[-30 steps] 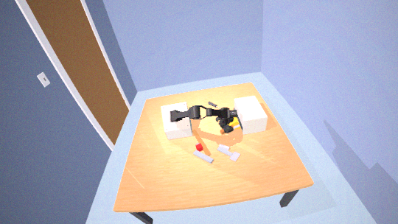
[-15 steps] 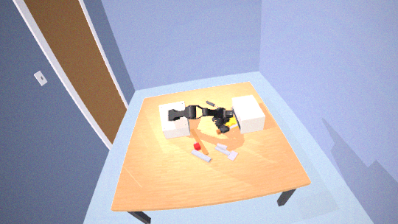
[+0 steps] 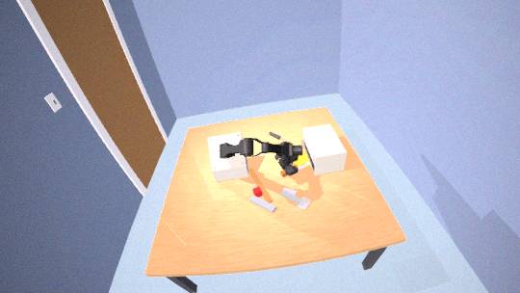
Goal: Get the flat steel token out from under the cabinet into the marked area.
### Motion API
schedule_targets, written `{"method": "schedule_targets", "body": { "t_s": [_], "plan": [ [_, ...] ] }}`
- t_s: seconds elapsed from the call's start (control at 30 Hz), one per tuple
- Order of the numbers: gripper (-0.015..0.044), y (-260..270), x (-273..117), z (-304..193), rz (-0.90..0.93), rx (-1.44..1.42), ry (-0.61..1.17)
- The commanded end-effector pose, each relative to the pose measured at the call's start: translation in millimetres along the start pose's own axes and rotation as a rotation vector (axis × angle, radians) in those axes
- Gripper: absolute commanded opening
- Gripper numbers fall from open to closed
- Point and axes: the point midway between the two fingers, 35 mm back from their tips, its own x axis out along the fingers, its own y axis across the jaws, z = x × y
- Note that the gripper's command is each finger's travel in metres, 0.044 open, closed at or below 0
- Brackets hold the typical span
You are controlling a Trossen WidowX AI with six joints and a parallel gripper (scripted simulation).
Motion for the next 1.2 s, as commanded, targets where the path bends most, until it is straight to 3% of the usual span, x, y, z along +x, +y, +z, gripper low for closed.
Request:
{"method": "schedule_targets", "body": {
  "t_s": [0.0, 1.17],
  "plan": [
    [0.0000, 0.7, 1.1, -6.5, 0.006, -0.003, 0.000],
    [0.0000, -2.7, 1.4, -47.5, 0.006, -0.005, 0.002]
  ]
}}
